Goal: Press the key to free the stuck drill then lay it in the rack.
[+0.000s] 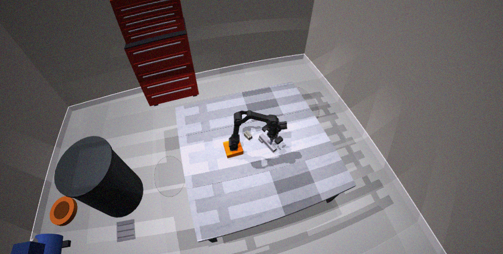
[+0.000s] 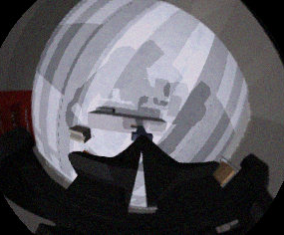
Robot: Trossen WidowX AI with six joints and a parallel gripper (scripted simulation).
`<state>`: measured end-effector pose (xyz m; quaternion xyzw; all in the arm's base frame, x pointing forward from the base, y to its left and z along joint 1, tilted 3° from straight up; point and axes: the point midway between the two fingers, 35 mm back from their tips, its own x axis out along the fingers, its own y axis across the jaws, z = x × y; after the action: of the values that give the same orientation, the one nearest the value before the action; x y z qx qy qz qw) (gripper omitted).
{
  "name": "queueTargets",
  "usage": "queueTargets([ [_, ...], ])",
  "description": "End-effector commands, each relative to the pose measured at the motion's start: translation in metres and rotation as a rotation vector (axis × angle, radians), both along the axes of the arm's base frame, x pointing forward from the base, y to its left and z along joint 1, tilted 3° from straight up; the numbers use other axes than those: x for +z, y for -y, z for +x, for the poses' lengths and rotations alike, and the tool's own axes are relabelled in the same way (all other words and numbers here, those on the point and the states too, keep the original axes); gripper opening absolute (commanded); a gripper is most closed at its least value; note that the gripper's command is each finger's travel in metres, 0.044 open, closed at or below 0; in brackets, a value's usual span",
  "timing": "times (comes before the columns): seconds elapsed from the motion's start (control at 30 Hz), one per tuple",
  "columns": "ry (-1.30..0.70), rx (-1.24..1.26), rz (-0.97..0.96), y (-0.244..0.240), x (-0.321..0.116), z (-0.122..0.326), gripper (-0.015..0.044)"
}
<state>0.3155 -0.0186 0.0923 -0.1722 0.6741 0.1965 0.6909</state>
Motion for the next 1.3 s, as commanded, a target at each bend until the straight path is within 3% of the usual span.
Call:
queueTargets([
  [0.0,-0.032,-0.005,-0.008,0.004,-0.013,-0.005,0.0],
  [1.27,-0.032,-0.005,-0.008,0.004,-0.027,-0.006,0.0],
])
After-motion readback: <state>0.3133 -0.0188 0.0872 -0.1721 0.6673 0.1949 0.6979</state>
